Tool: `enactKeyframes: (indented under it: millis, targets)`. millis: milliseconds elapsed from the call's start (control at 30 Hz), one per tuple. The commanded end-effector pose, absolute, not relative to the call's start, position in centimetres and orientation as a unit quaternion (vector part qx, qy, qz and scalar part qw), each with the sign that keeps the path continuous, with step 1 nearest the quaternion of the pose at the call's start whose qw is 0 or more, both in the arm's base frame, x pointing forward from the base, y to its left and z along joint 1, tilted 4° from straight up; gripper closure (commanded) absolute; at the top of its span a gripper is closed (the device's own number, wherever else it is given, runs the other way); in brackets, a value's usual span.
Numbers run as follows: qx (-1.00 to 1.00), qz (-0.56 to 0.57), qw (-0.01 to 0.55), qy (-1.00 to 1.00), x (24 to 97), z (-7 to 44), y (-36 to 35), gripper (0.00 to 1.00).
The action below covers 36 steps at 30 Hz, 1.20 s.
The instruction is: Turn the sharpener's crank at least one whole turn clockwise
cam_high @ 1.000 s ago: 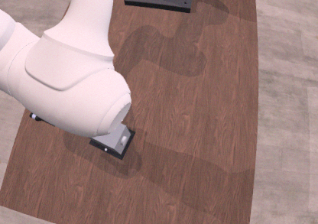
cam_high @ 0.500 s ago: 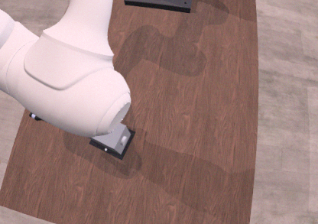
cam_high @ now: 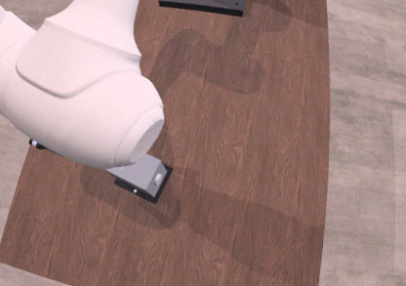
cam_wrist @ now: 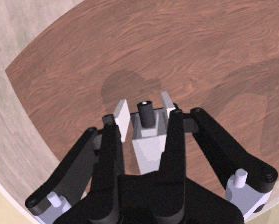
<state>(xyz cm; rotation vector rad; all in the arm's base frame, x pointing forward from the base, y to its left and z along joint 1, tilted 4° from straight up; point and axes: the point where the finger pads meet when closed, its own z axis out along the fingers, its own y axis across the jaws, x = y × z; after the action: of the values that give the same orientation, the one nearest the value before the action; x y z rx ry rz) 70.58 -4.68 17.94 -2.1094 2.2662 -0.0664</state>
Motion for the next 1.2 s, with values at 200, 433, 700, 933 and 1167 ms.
enactKeyframes:
  millis: [200,433,700,933,1167]
  targets:
    - [-0.679,-0.021,0.025,0.734,70.5,20.7,-4.4,0.68]
    - [-0.679,-0.021,0.025,0.734,70.5,21.4,-4.4,0.68]
    - [-0.679,-0.021,0.025,0.734,70.5,21.6,-4.4,1.0]
    - [-0.679,-0.021,0.025,0.734,70.5,21.6,-4.4,1.0]
    - [-0.679,-0.021,0.025,0.734,70.5,21.6,-4.4,1.0]
